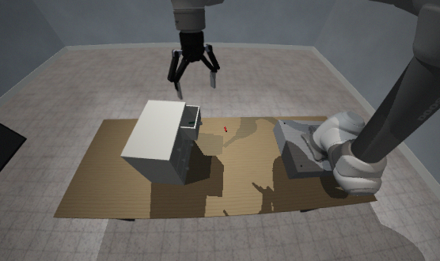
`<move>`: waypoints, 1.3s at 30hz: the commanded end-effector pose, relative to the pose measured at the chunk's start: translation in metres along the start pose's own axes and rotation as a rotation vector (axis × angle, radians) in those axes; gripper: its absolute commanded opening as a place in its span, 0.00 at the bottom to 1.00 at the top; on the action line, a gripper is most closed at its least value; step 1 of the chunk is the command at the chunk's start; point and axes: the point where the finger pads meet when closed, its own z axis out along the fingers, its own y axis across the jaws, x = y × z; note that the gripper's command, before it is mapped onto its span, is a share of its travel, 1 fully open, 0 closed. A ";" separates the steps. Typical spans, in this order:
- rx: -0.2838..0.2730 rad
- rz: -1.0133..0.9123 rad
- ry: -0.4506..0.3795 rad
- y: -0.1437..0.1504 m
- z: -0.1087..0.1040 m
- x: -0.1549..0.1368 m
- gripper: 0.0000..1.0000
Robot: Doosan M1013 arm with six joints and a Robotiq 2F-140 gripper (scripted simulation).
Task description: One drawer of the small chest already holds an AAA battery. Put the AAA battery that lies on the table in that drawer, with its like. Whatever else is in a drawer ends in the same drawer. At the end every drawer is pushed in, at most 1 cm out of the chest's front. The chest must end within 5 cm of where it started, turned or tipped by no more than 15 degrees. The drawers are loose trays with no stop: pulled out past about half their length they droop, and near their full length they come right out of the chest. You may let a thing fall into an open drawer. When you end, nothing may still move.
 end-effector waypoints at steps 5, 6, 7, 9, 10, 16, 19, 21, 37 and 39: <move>0.011 -0.163 0.017 0.004 0.005 -0.005 1.00; 0.012 -0.184 0.019 0.004 0.006 -0.005 1.00; 0.014 -0.204 0.021 0.005 0.006 -0.006 1.00; 0.017 -0.242 0.024 0.006 0.008 -0.007 1.00; 0.018 -0.260 0.026 0.006 0.008 -0.007 1.00; 0.024 -0.342 0.033 0.008 0.011 -0.010 1.00; 0.026 -0.371 0.036 0.009 0.012 -0.011 1.00; 0.028 -0.398 0.038 0.010 0.013 -0.011 1.00; 0.037 -0.521 0.050 0.013 0.017 -0.015 1.00; 0.038 -0.531 0.050 0.013 0.017 -0.015 1.00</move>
